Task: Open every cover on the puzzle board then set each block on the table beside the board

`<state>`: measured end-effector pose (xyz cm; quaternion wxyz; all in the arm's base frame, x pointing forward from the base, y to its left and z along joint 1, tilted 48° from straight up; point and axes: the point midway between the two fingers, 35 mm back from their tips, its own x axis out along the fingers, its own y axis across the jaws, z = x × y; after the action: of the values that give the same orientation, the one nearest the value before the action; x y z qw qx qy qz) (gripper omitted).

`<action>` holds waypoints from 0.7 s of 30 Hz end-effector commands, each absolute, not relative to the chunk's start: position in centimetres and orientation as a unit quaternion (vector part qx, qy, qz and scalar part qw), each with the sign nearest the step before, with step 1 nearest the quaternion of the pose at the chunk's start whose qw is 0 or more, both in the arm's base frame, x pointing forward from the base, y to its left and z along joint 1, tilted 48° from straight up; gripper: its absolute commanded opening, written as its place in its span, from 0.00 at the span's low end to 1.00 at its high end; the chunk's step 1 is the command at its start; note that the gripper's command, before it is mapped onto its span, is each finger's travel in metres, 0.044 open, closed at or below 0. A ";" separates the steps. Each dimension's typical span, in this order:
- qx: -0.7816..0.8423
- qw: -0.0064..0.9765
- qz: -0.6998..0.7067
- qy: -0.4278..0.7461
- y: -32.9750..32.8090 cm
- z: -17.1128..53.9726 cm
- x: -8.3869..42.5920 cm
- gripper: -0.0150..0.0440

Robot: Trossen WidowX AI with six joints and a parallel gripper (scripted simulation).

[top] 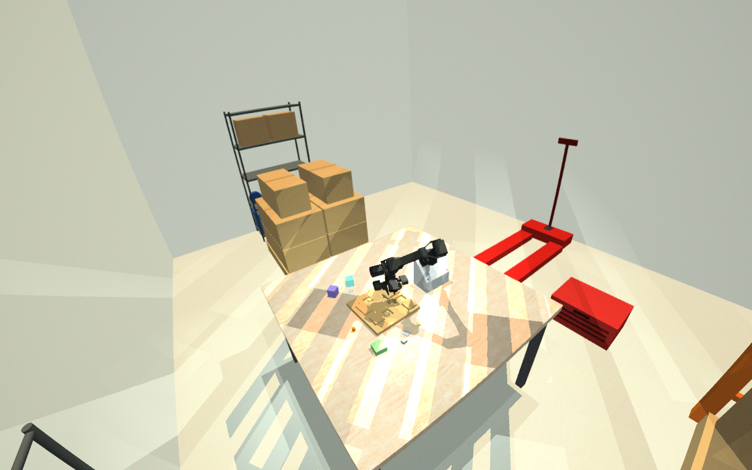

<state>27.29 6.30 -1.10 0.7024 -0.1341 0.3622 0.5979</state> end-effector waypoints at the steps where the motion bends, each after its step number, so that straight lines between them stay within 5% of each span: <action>1: -0.138 0.702 0.598 0.362 6.0 -0.8 27.4 0.50; 21: -0.137 0.702 0.598 0.361 8.6 -3.0 27.4 0.50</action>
<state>27.48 8.41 -2.90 0.7007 -0.1408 0.3618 0.5986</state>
